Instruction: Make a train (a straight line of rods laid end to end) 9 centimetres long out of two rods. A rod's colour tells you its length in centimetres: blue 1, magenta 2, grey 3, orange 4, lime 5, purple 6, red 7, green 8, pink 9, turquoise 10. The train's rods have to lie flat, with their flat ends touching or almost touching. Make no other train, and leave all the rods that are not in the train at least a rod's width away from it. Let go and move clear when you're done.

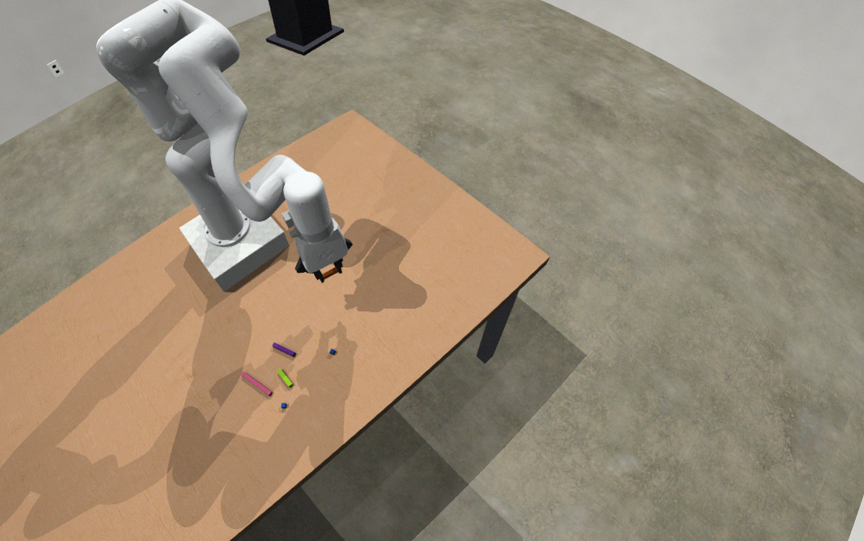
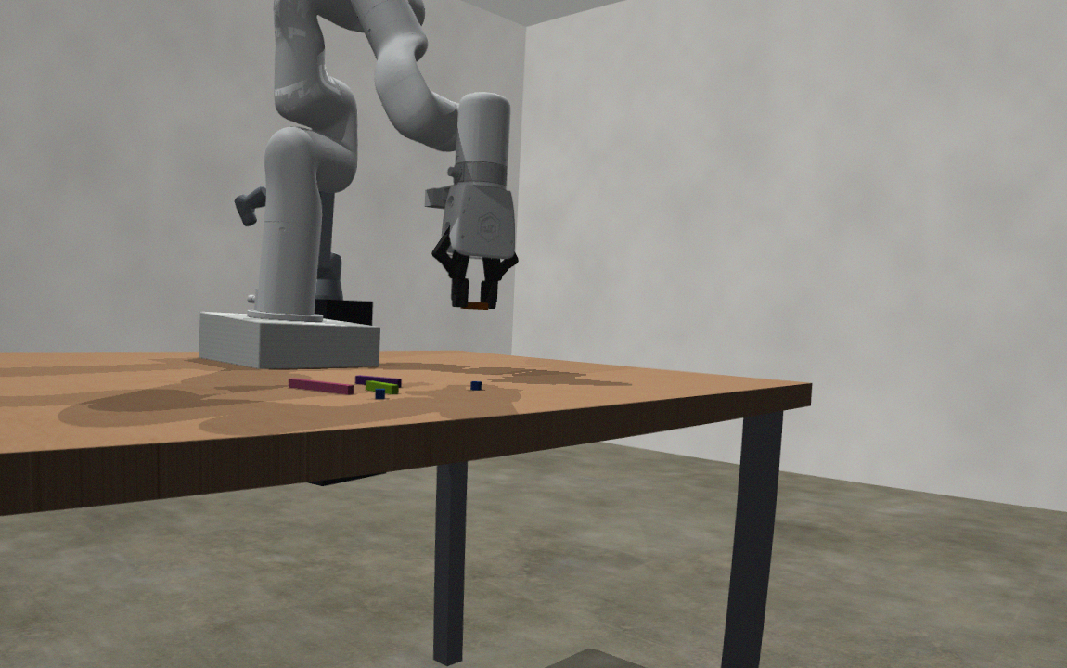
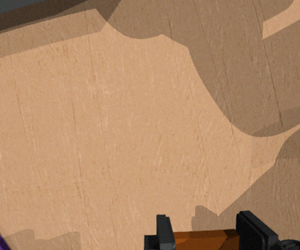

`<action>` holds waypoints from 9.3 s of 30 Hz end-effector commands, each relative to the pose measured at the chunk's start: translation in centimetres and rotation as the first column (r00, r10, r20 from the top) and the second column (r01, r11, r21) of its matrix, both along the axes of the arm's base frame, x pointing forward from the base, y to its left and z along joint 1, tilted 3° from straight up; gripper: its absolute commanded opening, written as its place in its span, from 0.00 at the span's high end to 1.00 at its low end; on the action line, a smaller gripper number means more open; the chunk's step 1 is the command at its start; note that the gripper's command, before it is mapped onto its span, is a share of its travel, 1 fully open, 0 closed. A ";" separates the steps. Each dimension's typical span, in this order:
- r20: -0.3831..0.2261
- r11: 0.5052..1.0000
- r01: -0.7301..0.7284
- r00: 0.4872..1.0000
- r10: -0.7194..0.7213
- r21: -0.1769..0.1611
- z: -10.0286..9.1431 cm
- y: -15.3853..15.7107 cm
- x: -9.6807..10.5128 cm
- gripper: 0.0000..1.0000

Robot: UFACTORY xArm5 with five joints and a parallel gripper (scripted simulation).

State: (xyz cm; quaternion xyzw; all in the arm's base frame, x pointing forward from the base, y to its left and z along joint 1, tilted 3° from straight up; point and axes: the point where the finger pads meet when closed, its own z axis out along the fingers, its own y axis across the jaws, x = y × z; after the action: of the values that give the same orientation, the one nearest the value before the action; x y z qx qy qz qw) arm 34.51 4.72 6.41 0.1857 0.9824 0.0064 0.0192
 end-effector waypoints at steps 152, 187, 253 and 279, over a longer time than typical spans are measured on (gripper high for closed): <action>0.002 0.978 0.208 0.978 -0.208 0.000 -8.2 -8.2 7.6 0.62; 0.002 0.978 0.208 0.978 -0.208 0.000 -8.2 -8.2 7.6 0.62; 0.002 0.978 0.208 0.978 -0.208 0.000 -9.4 -8.0 7.7 0.62; 0.002 0.978 0.208 0.978 -0.208 0.000 -9.4 -8.0 7.7 0.49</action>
State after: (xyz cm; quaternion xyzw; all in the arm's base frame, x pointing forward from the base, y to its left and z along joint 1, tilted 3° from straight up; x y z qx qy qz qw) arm 42.05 -3.30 -3.05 0.2876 0.9576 0.0042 0.0193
